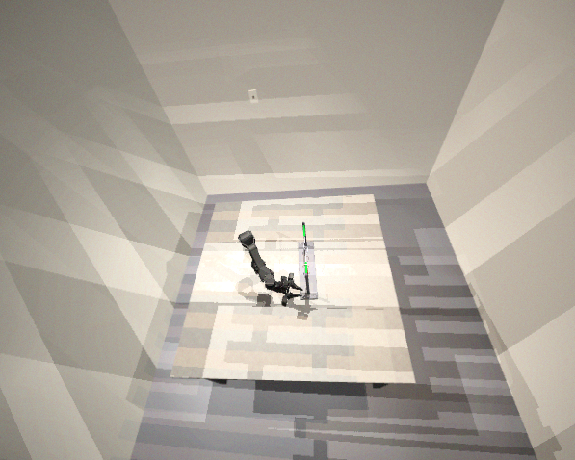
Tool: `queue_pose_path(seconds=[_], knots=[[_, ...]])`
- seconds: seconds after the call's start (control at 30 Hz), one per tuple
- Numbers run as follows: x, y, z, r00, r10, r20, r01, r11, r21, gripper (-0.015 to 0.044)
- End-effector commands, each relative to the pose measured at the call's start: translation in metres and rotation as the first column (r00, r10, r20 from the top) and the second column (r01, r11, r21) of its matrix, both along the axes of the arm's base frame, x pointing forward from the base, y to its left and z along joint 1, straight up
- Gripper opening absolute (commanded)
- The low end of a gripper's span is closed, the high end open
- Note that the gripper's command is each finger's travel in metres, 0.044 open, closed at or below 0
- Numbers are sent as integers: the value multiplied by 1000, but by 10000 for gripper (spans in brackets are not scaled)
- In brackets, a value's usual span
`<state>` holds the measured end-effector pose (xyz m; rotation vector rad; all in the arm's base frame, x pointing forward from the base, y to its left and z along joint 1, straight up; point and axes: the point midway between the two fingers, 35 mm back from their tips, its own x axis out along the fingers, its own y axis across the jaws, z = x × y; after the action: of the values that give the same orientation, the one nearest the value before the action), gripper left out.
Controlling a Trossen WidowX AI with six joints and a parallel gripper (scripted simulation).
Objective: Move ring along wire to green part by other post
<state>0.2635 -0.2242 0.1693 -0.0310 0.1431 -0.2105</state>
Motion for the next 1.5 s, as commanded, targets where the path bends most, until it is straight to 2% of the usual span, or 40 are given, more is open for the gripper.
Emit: queue_pose_path(seconds=[0.0,0.37,0.63,1.03,1.47], knots=[[-23,35,-26,996,84,-25,-84,996,18,160],[-65,112,-74,970,242,-14,-240,968,71,160],[-63,113,-73,970,244,-13,-243,968,68,160],[-19,115,-31,968,244,64,-246,969,22,160],[-8,114,-30,967,244,65,-246,969,21,160]])
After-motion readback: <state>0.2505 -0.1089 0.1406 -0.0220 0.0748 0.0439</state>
